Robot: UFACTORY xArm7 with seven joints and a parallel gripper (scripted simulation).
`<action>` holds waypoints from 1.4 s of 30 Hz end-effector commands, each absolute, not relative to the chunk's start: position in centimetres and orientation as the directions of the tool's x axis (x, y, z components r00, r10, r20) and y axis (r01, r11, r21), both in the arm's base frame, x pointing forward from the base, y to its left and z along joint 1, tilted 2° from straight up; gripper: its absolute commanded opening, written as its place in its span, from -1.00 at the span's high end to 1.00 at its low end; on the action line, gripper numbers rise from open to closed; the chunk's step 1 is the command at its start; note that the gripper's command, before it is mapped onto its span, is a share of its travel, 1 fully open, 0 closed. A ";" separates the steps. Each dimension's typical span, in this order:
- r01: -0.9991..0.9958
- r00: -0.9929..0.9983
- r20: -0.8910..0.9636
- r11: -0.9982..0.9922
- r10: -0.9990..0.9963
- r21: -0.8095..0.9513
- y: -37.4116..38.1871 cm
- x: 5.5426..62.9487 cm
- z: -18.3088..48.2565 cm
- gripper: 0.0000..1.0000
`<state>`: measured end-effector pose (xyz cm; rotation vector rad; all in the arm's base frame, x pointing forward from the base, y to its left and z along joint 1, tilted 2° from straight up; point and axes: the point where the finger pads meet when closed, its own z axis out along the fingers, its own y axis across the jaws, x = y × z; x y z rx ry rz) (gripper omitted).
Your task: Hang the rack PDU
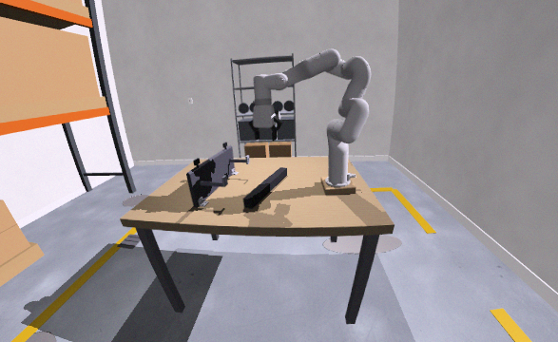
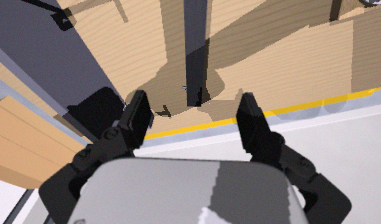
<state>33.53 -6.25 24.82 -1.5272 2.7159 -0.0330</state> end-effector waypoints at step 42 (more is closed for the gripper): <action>-0.854 -0.519 -0.014 0.519 -0.854 -0.035 -6.3 34.4 9.6 -0.95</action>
